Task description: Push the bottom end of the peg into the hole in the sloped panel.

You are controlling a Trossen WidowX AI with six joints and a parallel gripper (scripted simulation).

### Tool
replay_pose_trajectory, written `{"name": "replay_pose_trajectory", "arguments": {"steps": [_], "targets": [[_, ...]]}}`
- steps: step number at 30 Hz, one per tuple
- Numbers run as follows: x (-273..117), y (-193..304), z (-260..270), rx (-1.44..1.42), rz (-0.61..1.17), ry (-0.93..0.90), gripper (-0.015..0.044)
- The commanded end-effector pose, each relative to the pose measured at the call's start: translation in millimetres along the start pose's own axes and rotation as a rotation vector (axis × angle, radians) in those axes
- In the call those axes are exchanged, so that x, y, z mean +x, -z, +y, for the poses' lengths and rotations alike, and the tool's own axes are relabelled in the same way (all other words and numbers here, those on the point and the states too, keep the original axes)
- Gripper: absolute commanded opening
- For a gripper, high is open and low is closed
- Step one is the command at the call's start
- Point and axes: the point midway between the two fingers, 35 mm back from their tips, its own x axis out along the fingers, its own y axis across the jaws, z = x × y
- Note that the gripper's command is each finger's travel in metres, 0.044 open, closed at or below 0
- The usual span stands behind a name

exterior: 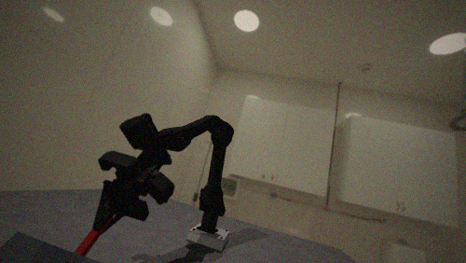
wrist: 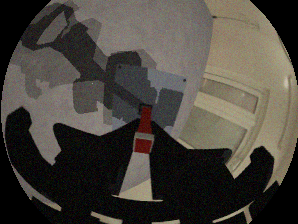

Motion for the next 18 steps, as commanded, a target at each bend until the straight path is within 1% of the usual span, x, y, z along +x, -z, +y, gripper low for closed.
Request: {"name": "replay_pose_trajectory", "arguments": {"steps": [1, 18], "targets": [[2.8, 0.3, 1.3, 0.003, -0.001, -0.004, 0.0], [6.6, 0.5, 1.5, 0.003, -0.001, -0.004, 0.0]]}}
